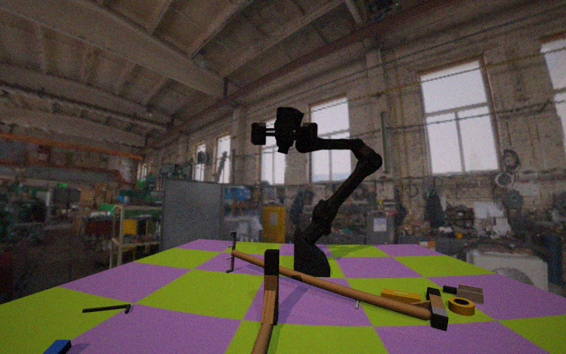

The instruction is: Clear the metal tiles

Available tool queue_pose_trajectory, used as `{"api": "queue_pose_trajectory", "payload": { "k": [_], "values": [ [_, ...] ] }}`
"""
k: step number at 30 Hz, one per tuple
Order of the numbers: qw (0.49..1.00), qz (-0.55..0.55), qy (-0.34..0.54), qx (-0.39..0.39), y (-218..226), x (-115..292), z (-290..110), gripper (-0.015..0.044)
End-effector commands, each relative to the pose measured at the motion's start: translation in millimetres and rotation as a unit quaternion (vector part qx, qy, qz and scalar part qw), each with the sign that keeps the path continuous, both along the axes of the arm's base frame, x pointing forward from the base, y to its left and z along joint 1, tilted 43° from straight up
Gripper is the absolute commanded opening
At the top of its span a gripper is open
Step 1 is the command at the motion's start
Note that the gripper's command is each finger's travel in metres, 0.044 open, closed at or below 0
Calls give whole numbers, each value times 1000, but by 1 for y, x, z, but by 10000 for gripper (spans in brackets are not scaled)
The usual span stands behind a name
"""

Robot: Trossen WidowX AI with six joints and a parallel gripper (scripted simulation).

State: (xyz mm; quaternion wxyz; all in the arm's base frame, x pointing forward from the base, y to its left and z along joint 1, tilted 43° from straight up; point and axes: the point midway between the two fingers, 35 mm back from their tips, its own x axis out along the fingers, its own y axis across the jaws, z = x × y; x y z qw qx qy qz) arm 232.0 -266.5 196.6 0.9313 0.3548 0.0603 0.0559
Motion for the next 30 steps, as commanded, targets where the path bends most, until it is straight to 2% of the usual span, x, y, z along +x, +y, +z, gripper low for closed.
{"api": "queue_pose_trajectory", "payload": {
  "k": [1, 23, 30],
  "values": [
    [1000, 2, -1, 2, 1, 0, 1, 440],
    [1000, 2, -1, 2, 1, 0, 0, 440],
    [1000, 5, 23, 10, 8, 14, -22, 440]
  ]
}}
